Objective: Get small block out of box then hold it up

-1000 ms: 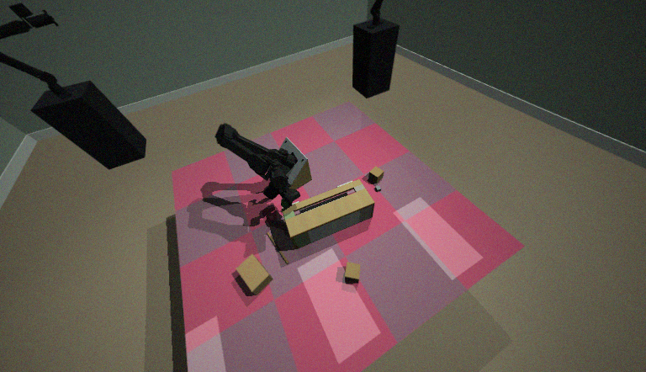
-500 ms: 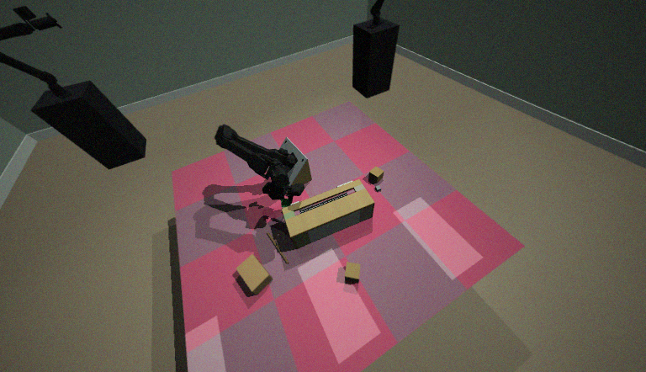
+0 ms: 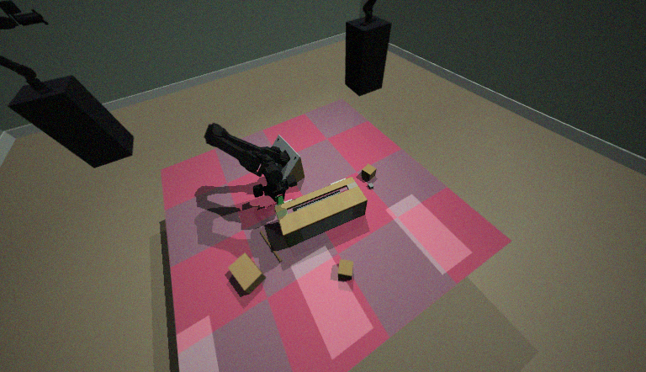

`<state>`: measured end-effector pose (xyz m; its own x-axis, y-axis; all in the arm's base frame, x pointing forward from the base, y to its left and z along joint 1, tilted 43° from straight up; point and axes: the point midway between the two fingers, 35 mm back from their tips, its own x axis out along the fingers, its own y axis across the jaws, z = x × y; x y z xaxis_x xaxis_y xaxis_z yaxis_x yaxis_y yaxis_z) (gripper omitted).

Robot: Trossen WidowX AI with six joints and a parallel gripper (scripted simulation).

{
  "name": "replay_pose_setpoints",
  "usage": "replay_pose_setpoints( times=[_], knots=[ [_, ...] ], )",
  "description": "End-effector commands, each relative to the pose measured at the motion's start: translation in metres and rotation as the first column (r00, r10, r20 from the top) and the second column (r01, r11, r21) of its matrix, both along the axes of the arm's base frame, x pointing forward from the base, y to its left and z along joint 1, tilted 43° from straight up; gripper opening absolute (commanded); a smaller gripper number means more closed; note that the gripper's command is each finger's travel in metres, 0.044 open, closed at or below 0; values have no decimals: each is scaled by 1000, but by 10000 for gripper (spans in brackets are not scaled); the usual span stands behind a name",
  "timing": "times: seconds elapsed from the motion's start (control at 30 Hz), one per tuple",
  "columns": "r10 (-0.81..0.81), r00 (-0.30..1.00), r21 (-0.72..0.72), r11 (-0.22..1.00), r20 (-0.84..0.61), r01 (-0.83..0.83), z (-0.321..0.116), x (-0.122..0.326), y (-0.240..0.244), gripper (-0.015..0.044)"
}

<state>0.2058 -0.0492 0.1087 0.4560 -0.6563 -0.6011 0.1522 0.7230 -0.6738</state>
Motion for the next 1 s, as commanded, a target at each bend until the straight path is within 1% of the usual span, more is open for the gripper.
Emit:
replay_pose_setpoints(
  times=[0.0, 0.23, 0.5, 0.73, 0.97],
  knots=[
    [108, 987, -85, 989, -115, -118, 6, 2, 3, 0],
    [241, 921, -182, 934, -306, -306, 11, 3, 8, 0],
    [327, 783, -249, 822, -529, -511, 17, 3, 11, 0],
    [344, 619, -257, 690, -706, -676, 22, 4, 14, 0],
    [305, 429, -217, 539, -850, -814, 27, 4, 17, 0]
  ],
)
